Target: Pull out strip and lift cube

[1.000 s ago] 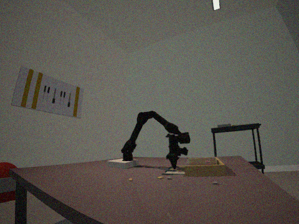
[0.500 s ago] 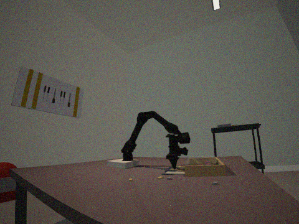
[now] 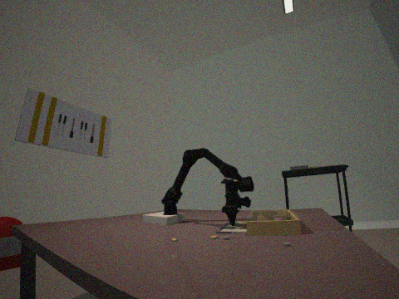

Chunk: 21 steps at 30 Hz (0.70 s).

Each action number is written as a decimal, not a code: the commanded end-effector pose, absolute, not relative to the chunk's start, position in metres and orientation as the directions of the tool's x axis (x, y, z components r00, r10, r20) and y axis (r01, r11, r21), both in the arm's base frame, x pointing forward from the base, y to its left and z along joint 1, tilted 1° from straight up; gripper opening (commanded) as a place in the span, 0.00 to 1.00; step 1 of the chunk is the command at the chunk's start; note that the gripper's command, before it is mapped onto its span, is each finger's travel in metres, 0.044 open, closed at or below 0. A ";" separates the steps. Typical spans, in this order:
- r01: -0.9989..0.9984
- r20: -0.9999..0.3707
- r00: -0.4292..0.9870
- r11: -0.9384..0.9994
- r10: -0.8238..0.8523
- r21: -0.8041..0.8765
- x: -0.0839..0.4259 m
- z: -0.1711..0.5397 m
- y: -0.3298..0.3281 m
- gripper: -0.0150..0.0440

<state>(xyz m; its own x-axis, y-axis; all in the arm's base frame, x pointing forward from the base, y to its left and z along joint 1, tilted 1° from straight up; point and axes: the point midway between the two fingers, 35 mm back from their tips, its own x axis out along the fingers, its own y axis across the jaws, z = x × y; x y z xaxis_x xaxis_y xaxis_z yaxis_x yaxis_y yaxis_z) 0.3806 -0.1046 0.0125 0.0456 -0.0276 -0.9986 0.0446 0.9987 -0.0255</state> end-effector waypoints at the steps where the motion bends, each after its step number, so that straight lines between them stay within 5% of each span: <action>1: 0.047 -0.999 0.044 0.999 -0.023 -0.021 0.381 0.010 -0.104 0.25; 21: 0.047 -0.999 0.044 0.999 -0.023 -0.021 0.382 0.008 -0.104 0.25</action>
